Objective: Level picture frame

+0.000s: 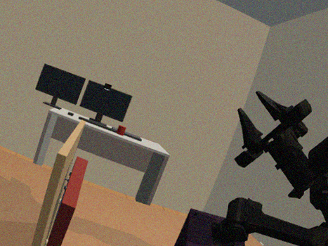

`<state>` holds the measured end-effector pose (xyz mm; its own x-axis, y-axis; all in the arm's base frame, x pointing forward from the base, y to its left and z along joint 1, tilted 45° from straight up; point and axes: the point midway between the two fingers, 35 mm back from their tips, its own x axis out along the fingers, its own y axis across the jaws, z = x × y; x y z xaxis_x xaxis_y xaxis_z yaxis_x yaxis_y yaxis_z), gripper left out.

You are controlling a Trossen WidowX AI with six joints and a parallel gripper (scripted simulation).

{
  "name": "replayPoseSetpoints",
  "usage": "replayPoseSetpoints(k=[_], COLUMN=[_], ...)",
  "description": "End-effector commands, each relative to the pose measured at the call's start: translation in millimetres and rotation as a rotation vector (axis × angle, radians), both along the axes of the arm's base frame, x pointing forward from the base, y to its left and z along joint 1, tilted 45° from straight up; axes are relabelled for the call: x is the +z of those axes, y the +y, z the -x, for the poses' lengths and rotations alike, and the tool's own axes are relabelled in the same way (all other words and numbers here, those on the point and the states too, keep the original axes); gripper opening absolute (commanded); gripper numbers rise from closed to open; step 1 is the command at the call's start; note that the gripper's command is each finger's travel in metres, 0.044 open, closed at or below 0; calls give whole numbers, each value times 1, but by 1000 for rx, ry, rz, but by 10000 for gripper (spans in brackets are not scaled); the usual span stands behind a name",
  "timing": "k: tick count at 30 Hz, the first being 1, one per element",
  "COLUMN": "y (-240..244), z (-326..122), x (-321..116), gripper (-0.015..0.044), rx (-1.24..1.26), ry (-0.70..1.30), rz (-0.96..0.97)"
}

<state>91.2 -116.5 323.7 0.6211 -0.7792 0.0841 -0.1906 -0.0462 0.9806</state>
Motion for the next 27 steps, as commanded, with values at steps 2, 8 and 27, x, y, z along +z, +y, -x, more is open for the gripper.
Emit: replayPoseSetpoints(k=[2, 8, 27], y=[14, 45, 127], z=[-31, -64, -92], x=[-30, -70, -146], gripper=[260, 260, 260], rx=[150, 337, 675], ry=[-22, -31, -12], rz=[-79, -178, -328])
